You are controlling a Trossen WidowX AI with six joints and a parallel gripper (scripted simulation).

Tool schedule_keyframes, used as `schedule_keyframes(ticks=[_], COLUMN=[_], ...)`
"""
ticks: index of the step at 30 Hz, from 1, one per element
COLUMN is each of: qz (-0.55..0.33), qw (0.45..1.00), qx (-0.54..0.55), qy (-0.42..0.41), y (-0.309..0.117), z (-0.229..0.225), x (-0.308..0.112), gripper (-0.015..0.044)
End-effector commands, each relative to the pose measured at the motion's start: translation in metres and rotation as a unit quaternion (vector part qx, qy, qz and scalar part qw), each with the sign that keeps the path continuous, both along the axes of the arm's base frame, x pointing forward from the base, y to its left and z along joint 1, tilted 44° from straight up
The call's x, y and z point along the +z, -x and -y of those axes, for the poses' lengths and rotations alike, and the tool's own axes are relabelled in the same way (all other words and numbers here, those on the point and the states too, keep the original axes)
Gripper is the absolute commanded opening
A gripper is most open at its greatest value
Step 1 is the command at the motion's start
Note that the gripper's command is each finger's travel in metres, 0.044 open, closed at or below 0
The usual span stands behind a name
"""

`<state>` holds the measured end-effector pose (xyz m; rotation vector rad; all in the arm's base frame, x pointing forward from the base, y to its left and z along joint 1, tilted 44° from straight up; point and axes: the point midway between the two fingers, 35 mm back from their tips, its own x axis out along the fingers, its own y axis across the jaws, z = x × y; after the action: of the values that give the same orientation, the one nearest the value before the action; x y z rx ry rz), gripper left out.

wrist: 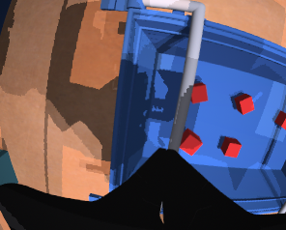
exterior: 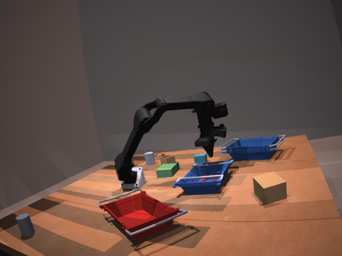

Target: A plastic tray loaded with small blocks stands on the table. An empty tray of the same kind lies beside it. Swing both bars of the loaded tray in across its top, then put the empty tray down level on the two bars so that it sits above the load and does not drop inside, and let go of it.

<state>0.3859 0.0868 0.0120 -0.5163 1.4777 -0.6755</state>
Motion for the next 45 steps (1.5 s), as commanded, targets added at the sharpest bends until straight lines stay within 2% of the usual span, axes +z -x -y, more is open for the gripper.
schedule_keyframes(ticks=[1,28,35,39,41,45], qz=[0.000,0.000,-0.001,-0.017,-0.005,0.033], qw=[1.000,1.000,1.000,1.000,1.000,0.999], qx=[0.000,0.000,0.002,0.025,0.001,-0.040], qy=[0.000,0.000,0.000,0.001,0.002,-0.010], y=[0.000,0.000,0.000,0.000,-0.001,-0.005], z=[0.000,0.000,-0.001,-0.017,0.005,0.058], x=[0.000,0.000,0.001,0.018,0.016,0.069], gripper=[0.0000,0.0000,0.0184,0.0289,0.0341,0.0440])
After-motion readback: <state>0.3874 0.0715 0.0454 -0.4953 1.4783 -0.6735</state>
